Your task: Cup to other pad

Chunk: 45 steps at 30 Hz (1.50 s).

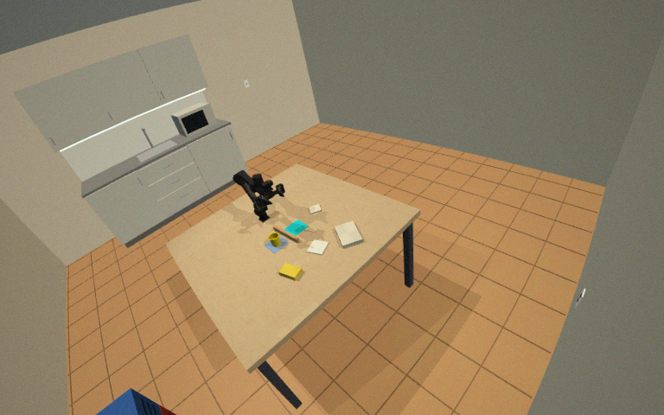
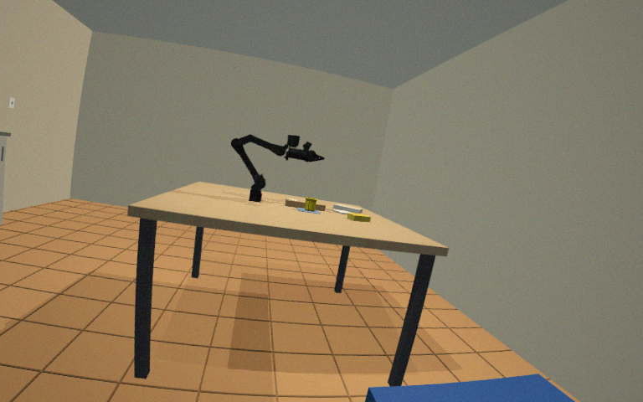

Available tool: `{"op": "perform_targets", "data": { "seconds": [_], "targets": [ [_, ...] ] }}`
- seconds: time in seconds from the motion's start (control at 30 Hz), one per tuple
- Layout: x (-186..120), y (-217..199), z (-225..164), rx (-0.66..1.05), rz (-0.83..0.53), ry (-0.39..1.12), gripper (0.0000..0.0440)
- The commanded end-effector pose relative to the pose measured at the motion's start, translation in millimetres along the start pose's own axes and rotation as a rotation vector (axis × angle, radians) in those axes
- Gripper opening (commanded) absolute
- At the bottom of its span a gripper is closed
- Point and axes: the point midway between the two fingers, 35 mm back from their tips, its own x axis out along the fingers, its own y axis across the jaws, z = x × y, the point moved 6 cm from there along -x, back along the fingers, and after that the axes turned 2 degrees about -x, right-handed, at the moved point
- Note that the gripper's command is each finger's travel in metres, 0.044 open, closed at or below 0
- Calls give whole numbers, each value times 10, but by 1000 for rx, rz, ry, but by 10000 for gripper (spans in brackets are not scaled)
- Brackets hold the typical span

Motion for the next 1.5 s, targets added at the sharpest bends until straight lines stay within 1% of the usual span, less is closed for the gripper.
{"op": "perform_targets", "data": {
  "seconds": [0.0, 0.3, 0.37, 0.9, 1.47],
  "targets": [
    [2, 0, -2, 1, -3, 5, 374],
    [23, 37, -57, 24, -5, 92, 137],
    [32, 53, -74, 30, -1, 119, 96],
    [145, 223, -126, 95, 52, 339, 91],
    [240, 336, -177, 137, 55, 599, 97]
  ]
}}
